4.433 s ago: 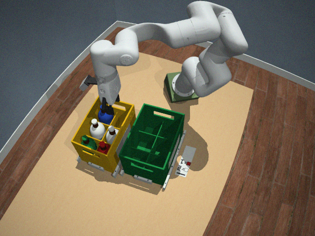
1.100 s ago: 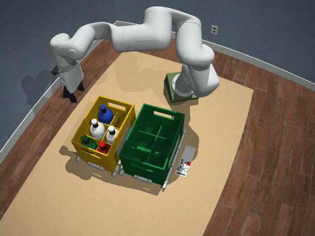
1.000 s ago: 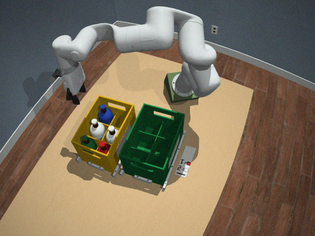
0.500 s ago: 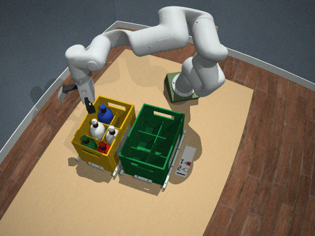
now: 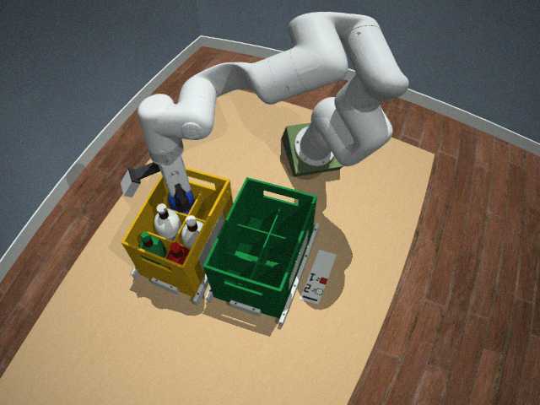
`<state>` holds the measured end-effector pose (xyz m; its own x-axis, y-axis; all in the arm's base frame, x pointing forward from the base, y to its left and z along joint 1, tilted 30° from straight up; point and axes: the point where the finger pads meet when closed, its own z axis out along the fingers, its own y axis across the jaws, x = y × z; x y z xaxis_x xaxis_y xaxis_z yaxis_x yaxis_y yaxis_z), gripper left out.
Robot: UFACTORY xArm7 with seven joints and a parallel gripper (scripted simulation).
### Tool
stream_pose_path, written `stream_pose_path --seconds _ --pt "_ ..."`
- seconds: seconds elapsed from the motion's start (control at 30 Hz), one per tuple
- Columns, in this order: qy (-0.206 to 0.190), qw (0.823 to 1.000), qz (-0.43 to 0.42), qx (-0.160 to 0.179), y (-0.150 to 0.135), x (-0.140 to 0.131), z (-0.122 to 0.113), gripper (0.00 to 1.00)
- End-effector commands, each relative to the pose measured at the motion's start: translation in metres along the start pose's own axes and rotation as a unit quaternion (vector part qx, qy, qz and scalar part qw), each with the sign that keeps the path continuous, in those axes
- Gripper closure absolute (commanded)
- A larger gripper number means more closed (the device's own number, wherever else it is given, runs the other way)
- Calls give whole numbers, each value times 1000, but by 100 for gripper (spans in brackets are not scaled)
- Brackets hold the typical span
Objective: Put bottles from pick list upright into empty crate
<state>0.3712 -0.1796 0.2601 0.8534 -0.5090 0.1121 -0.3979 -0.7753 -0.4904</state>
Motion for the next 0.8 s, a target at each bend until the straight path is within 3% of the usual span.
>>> stream_pose_path --seconds 0.0,0.43,0.77 --pt "4 1000 -1 0 -12 -10 8 35" --pt "4 1000 -1 0 -12 -10 8 35" --pt "4 1000 -1 0 -12 -9 22 35"
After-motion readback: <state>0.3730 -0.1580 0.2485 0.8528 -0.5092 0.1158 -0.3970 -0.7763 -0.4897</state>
